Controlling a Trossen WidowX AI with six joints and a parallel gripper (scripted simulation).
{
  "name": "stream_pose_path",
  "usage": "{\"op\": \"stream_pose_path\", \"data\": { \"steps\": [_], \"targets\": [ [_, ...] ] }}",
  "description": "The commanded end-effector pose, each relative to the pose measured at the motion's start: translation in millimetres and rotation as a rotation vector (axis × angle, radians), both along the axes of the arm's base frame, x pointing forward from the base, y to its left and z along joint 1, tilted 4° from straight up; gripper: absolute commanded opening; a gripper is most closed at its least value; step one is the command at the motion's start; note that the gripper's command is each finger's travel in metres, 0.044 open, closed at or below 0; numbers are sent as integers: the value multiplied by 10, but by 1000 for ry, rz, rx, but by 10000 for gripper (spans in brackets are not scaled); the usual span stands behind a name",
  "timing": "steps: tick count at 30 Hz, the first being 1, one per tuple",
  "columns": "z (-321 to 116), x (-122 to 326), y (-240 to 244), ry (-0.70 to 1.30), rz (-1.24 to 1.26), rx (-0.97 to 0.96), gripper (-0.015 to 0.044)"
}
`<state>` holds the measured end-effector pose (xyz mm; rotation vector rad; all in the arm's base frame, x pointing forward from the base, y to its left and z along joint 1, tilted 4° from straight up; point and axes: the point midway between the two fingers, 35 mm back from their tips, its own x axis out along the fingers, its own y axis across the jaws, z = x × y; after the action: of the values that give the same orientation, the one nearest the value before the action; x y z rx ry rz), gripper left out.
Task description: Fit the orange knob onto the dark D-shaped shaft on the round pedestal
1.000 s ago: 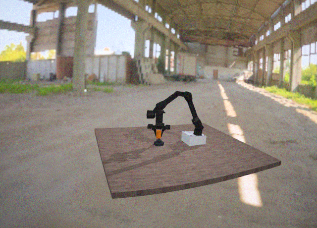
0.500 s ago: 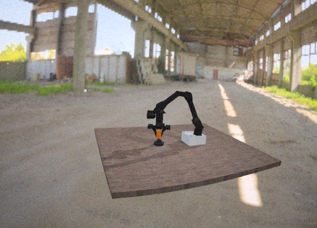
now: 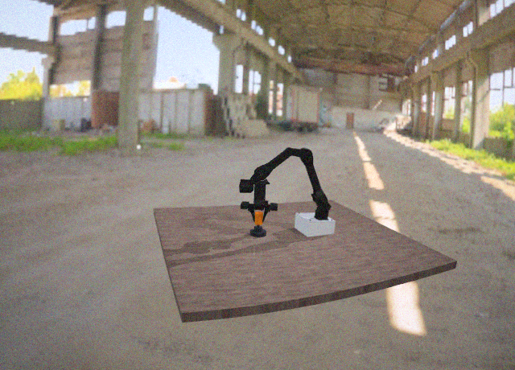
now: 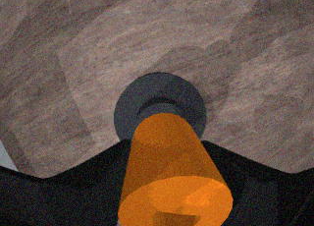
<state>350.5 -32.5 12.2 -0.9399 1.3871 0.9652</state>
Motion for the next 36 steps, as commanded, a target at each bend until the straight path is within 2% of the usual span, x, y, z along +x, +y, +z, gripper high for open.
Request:
{"op": "stream_pose_path", "data": {
  "steps": [1,14,21,36],
  "targets": [
    [-6,9,-5,1,3,-2,0],
    [38,29,-5,0,12,-2,0],
    [52,56,-6,2,212,5,0],
    [-3,54,-6,2,212,5,0]
  ]
}}
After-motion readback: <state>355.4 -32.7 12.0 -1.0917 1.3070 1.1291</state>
